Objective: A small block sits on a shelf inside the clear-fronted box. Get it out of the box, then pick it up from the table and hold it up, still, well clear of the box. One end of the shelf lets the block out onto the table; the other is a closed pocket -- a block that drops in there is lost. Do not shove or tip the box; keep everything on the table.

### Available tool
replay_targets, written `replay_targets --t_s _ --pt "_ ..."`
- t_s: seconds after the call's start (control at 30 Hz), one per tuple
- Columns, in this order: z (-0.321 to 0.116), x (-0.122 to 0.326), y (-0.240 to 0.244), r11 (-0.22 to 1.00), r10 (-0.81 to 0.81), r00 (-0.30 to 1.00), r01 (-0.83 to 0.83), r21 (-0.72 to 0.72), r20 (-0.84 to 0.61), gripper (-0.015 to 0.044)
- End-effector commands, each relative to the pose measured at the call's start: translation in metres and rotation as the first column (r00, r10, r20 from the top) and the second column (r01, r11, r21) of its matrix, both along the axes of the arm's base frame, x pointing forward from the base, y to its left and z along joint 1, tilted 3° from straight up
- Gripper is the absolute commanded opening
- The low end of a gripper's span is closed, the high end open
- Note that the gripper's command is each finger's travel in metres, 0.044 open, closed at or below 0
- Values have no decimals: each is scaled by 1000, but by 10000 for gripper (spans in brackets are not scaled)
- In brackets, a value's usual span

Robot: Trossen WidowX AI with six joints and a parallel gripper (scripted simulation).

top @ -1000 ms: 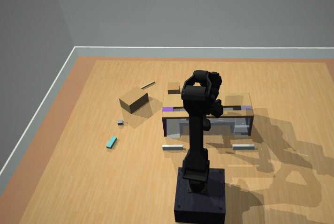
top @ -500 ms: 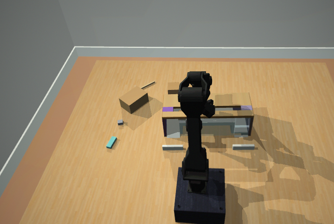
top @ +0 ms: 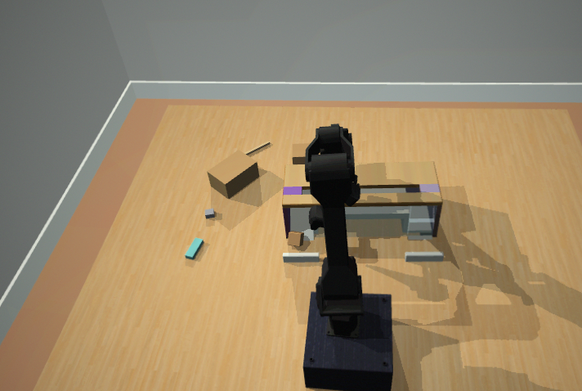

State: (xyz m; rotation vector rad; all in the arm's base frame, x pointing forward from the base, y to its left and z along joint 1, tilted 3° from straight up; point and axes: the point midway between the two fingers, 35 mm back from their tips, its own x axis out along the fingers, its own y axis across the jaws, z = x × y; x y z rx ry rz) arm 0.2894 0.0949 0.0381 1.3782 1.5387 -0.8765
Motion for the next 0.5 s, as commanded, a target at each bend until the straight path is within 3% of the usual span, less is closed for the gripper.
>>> replay_targets --t_s 0.0,0.27,0.47 --pt "2 -2 8 1000 -5 1000 5 4 2 400" --pt "63 -2 -1 1000 1 1000 -1 0 1 400" --pt "65 -2 -2 1000 1 1000 -1 0 1 400"
